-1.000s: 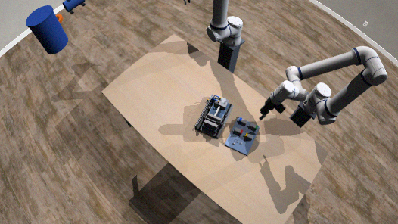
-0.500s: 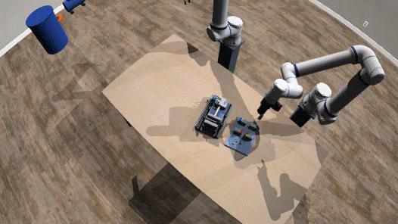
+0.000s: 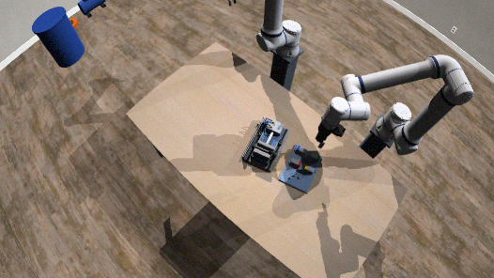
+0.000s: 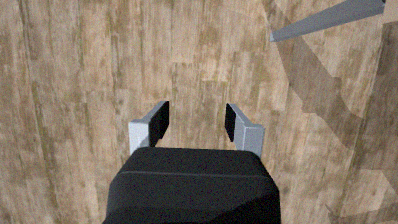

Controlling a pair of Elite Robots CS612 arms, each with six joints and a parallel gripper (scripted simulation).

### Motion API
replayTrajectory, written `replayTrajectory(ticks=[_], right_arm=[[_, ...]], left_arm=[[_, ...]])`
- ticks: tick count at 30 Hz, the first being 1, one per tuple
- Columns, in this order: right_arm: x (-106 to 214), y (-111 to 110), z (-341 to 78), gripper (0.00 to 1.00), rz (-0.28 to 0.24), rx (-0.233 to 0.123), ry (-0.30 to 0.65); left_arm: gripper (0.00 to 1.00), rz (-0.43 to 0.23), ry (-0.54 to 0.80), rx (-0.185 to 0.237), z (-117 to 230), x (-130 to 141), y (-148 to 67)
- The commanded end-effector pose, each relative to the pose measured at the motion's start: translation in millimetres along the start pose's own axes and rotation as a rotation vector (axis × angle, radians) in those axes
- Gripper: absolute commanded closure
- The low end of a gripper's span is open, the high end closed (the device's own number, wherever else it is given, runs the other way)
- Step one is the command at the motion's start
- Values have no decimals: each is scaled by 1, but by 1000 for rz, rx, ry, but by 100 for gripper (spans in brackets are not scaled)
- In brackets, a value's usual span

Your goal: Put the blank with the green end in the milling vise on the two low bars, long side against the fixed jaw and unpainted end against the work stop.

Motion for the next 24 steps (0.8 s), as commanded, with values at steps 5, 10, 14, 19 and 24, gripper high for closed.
replayTrajectory(ticks=[5, 10, 14, 19, 24], right_arm=[[1, -1, 0, 0, -2, -1, 0], [1, -1, 0, 0, -2, -1, 0], [1, -1, 0, 0, -2, -1, 0], [1, -1, 0, 0, -2, -1, 0], [1, -1, 0, 0, -2, -1, 0]], left_arm=[[0, 27, -39, -19, 9, 13, -12], [0, 30, -43, -21, 15, 23, -23], [0, 32, -46, -23, 20, 30, -32], [0, 34, -48, -24, 24, 36, -38], [0, 34, -48, -24, 26, 40, -42]])
Point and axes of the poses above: on each arm, the point where the finger pads meet when closed, its own y axis out along the fingers, its own z axis across the jaws, x = y × z, the point moved 9 cm from there along -y, back along the fingers, and after that the axes turned 12 degrees about -y, right-handed, at the moved point
